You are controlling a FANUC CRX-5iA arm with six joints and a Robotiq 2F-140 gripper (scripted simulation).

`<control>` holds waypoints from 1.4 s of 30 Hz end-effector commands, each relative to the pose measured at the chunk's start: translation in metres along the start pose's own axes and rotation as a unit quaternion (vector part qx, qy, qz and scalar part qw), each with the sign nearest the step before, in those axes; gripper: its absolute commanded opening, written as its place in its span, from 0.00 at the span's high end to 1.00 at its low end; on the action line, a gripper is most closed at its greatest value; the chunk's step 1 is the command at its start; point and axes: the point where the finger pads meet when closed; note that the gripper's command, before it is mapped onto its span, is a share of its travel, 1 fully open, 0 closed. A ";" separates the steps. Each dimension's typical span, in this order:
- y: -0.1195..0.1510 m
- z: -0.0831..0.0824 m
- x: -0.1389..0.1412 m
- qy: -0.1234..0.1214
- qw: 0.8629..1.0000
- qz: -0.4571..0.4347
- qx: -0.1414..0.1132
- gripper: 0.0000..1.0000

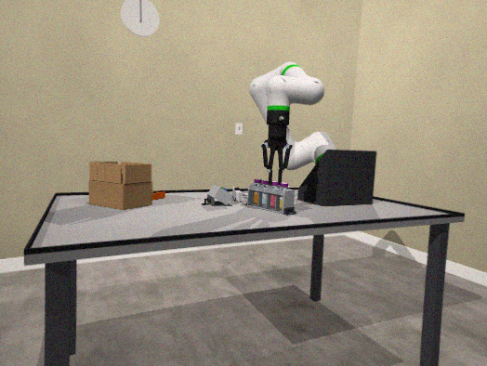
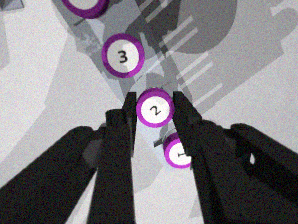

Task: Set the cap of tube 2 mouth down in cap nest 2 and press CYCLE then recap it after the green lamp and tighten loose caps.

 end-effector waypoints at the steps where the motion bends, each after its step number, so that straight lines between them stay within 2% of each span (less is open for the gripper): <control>1: 0.000 -0.001 -0.001 -0.001 1.000 0.000 0.000 0.70; 6: 0.000 -0.001 -0.001 -0.001 1.000 0.000 0.000 0.70; 9: 0.000 -0.001 -0.001 -0.001 0.997 -0.075 0.000 0.70; 12: 0.000 -0.001 -0.001 -0.001 0.989 -0.149 0.000 0.70; 16: 0.000 -0.001 -0.001 -0.001 0.969 -0.247 0.000 0.70; 18: 0.000 -0.001 -0.001 -0.001 0.969 -0.247 0.000 0.70; 23: 0.000 0.000 -0.001 -0.001 0.931 -0.366 0.000 0.70; 29: 0.000 0.000 -0.001 -0.001 0.866 -0.500 0.000 0.70; 38: 0.000 0.000 0.000 -0.001 0.866 -0.500 0.000 0.70; 39: 0.000 -0.001 -0.001 -0.001 0.866 -0.500 0.000 0.59; 42: 0.000 -0.001 -0.001 -0.001 0.866 -0.500 0.000 0.59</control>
Point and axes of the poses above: the point where the finger pads meet when closed, its own z axis out along the fingers, its own x axis across the jaws, y = z × x, and after that the axes turned 15 degrees about -z, right-handed
